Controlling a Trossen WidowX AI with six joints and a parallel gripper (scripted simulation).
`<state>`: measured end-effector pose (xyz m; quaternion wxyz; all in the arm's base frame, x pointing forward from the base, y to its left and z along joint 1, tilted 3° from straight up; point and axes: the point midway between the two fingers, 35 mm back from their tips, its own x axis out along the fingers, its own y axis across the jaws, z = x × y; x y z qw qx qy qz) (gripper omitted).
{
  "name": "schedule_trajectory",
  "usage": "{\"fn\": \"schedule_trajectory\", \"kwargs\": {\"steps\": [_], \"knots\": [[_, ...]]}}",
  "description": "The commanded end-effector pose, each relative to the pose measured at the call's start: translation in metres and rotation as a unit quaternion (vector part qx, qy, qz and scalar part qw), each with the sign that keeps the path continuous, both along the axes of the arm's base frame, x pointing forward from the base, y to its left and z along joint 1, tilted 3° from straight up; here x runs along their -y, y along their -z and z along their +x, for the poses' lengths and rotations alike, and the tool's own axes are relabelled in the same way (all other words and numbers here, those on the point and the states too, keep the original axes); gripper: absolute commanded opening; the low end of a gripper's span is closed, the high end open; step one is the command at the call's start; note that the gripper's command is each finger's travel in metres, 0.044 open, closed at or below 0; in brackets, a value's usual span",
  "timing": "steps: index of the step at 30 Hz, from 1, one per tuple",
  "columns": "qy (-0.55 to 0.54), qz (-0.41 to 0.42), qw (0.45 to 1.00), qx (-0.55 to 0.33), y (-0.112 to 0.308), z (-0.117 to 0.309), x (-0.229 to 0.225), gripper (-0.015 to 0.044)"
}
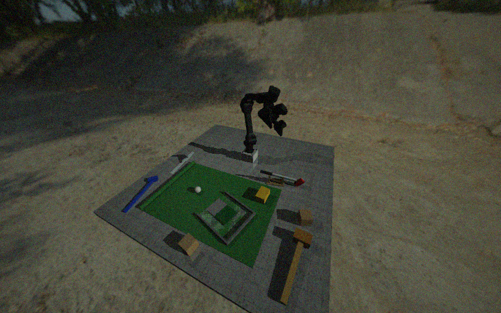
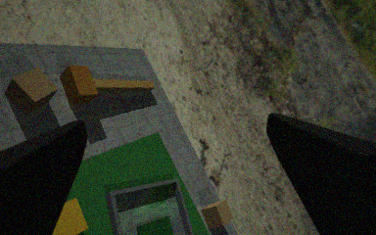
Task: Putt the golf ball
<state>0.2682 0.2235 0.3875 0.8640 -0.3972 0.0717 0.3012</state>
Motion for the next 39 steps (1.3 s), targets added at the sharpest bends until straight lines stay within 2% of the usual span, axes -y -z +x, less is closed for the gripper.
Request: {"fn": "schedule_trajectory", "kwargs": {"steps": [1, 8, 15, 39], "knots": [[-0.038, -0.107, 0.99, -0.078, 0.075, 0.012, -0.009, 0.044], [-0.117, -0.249, 0.934, -0.228, 0.191, 0.005, 0.002, 0.044], [-0.202, -0.324, 0.839, -0.388, 0.283, -0.032, 0.038, 0.044], [-0.21, -0.327, 0.828, -0.403, 0.315, -0.038, 0.045, 0.044]]}}
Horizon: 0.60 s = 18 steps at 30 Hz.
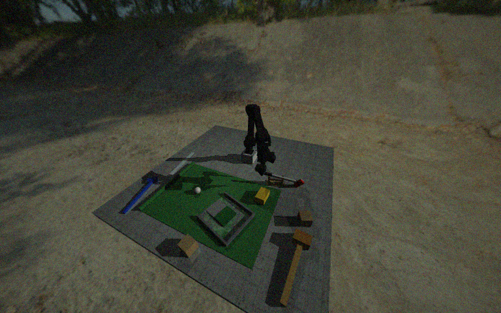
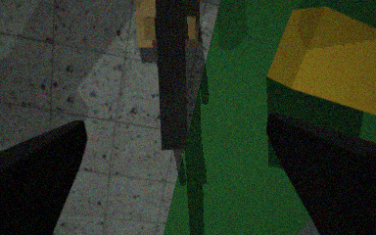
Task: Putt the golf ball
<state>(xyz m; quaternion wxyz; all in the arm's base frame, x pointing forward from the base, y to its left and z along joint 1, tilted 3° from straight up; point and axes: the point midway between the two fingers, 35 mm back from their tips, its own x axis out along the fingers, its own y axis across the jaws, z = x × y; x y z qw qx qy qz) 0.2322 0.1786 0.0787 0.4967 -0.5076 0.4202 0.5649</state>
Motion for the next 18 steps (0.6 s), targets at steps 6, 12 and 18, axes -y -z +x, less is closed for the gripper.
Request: {"fn": "schedule_trajectory", "kwargs": {"steps": [6, 12, 18], "knots": [[-0.001, -0.001, 1.0, -0.005, 0.028, -0.002, -0.001, 0.044], [-0.001, -0.001, 1.0, -0.005, 0.029, -0.002, -0.001, 0.044], [-0.001, -0.001, 1.0, -0.005, 0.037, -0.001, -0.002, 0.044]]}}
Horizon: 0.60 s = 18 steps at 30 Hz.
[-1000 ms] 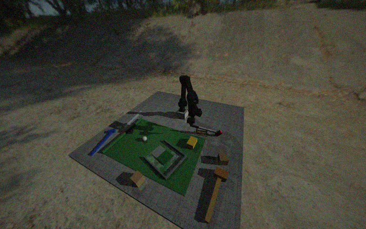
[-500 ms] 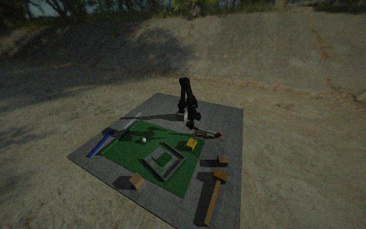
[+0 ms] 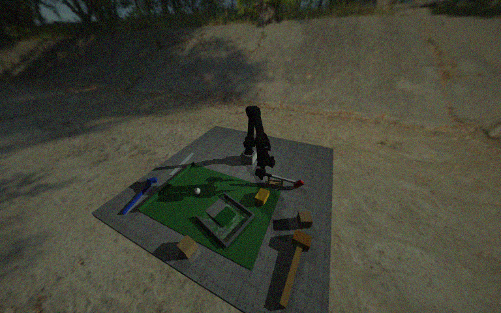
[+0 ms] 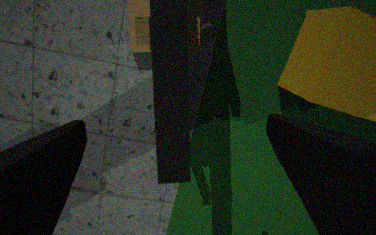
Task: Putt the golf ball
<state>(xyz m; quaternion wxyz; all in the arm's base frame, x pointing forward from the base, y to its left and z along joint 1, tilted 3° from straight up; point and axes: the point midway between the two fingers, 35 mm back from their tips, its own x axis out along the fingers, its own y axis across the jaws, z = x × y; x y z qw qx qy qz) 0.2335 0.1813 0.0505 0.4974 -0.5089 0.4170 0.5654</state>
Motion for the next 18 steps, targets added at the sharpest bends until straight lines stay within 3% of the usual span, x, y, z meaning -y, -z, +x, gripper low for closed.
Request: {"fn": "schedule_trajectory", "kwargs": {"steps": [1, 17, 18], "knots": [[0.001, -0.003, 1.0, -0.008, 0.01, -0.003, 0.001, 0.044], [0.001, -0.003, 1.0, -0.008, 0.023, -0.003, 0.0, 0.044], [0.0, -0.002, 1.0, -0.003, 0.02, -0.001, -0.001, 0.0414]]}}
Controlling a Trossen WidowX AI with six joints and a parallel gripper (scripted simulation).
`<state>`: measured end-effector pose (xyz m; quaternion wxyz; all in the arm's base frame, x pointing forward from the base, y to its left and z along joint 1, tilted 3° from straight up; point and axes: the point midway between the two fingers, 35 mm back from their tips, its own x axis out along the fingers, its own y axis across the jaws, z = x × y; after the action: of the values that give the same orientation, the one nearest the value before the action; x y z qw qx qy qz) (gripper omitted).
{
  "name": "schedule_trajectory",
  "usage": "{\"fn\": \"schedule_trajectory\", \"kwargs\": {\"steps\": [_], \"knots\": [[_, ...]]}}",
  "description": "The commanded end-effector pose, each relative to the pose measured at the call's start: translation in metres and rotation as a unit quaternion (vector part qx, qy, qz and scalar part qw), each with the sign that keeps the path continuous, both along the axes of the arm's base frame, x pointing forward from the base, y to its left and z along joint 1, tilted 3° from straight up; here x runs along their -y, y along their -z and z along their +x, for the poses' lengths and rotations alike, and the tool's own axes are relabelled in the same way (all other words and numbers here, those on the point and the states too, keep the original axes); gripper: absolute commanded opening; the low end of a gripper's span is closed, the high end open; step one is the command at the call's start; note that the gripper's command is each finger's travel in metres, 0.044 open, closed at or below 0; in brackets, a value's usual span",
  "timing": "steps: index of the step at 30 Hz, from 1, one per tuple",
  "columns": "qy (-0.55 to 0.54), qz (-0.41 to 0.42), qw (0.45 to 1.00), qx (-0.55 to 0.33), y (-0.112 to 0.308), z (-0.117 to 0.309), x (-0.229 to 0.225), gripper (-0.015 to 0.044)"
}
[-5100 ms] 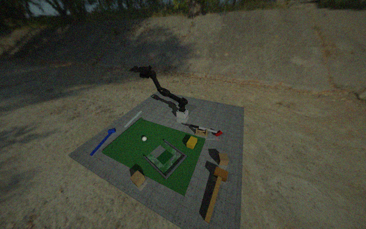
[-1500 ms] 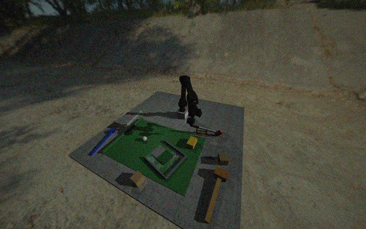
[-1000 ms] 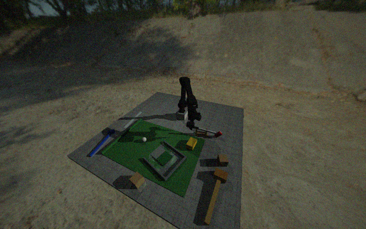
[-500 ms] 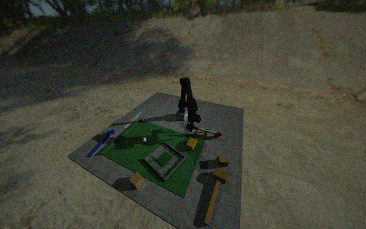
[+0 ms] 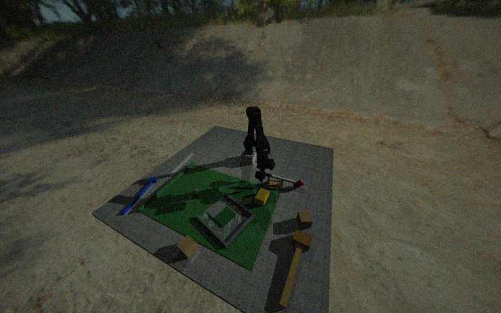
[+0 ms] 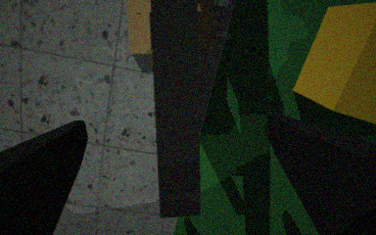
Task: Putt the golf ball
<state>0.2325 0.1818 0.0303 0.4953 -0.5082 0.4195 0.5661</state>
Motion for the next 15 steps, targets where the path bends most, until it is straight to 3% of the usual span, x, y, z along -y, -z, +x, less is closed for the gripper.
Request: {"fn": "schedule_trajectory", "kwargs": {"steps": [1, 14, 15], "knots": [[0.0, 0.0, 1.0, 0.0, -0.0002, 0.0001, -0.0001, 0.0387], [0.0, 0.0, 1.0, 0.0, -0.0002, 0.0001, -0.0001, 0.0046], [0.0, 0.0, 1.0, 0.0, -0.0002, 0.0001, -0.0001, 0.004]]}}
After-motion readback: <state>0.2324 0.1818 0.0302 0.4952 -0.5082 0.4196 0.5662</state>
